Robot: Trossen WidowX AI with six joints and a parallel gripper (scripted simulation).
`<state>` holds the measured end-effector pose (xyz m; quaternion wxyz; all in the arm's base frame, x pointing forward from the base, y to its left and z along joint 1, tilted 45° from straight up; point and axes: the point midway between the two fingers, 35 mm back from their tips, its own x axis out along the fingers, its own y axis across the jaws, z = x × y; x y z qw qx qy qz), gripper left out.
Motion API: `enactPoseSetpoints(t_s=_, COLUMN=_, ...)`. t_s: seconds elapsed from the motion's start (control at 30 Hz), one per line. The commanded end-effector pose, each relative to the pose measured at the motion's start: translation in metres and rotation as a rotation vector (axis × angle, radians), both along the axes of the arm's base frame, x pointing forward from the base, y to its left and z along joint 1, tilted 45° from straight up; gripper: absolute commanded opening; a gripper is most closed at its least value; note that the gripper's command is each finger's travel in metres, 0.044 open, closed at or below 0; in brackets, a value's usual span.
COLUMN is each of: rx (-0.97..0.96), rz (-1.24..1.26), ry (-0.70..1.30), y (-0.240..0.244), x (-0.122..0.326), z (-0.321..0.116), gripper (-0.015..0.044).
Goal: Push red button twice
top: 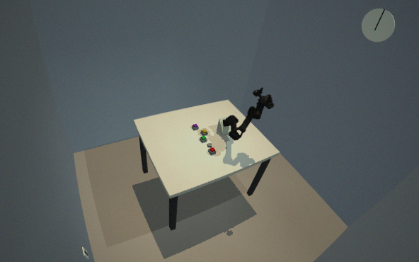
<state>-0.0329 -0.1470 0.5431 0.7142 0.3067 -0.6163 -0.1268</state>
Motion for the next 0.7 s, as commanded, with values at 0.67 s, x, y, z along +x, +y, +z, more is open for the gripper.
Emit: enactPoseSetpoints(t_s=0.67, rx=0.579, rz=0.333, ry=0.299, y=-0.155, x=0.129, z=-0.107, gripper=0.04)
